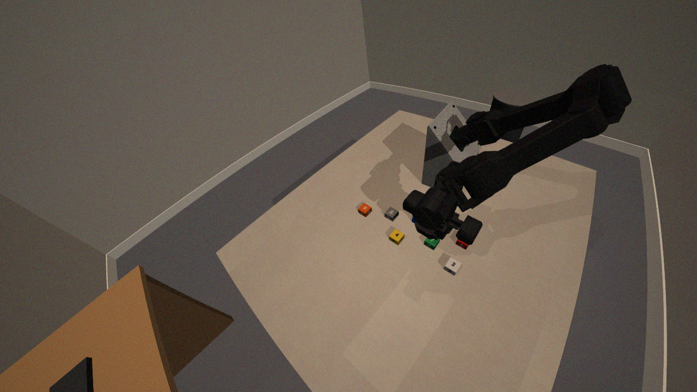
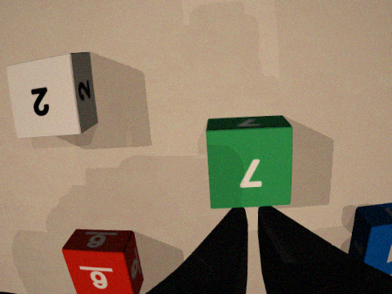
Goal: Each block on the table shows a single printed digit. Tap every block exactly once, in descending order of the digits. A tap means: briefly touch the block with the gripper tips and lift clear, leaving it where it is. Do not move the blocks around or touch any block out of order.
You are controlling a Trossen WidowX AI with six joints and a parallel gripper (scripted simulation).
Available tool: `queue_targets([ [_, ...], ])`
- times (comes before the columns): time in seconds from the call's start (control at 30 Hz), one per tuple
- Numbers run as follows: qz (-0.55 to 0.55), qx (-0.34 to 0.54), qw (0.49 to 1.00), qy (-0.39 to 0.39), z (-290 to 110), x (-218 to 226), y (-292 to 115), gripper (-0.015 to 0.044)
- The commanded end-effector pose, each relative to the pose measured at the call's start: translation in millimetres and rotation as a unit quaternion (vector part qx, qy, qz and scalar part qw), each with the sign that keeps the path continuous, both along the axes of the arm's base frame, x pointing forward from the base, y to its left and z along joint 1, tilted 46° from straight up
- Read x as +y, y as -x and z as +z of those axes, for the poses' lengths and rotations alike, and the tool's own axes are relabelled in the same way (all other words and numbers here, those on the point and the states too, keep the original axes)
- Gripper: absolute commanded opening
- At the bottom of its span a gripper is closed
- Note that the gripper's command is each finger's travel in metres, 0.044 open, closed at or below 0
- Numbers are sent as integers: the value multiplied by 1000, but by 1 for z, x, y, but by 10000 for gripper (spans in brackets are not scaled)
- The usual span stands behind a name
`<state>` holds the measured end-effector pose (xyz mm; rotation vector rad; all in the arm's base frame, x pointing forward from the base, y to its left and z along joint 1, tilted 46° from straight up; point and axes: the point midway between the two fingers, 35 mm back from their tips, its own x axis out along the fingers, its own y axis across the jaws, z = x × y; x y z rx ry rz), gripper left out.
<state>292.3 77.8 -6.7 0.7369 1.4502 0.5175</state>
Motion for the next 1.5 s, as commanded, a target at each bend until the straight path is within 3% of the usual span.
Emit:
queue_targets([
  [0.0,0,-2,1000,2,15,-18,-1,20],
  [0.13,1,-2,1000,1,54,-56,5,20],
  [0.27,1,-2,1000,1,56,-58,6,20],
  [0.57,1,-1,1000,-1,101,-11,38,20],
  [0.73,1,-1,1000,0,99,-10,37,20],
  [0.97,1,-2,1000,-2,47,46,31,20],
  [1.47,1,-2,1000,-2,34,59,30,20],
])
